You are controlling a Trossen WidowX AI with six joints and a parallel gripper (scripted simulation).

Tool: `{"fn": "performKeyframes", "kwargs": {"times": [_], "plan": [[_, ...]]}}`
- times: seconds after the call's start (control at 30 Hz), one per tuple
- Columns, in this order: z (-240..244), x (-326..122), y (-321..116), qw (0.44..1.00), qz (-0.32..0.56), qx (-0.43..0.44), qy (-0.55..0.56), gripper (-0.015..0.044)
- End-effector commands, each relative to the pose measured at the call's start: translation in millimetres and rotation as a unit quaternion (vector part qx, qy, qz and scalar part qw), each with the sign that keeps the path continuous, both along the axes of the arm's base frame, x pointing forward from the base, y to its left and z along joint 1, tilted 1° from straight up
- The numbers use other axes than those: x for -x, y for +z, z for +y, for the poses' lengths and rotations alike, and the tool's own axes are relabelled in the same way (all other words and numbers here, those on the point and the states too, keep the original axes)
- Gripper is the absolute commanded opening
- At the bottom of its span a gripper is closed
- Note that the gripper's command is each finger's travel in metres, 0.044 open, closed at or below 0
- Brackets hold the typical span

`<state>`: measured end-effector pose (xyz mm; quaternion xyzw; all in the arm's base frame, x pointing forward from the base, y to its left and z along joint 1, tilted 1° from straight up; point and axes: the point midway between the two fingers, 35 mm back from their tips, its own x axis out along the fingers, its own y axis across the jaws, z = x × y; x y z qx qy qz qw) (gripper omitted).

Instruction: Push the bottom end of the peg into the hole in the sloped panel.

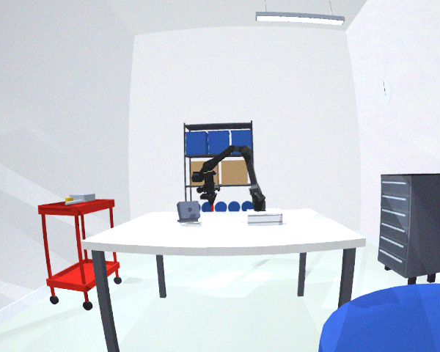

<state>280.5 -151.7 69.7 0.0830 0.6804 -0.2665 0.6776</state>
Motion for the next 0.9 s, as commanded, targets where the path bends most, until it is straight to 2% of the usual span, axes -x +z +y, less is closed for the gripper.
{"fn": "performKeyframes", "kwargs": {"times": [0.0, 0.87], "plan": [[1.8, -2.2, -1.7, 1.0, 0.01, 0.009, 0.027, 0.0], [13.6, -16.8, -6.6, 0.975, 0.074, 0.066, 0.201, 0.0]]}}
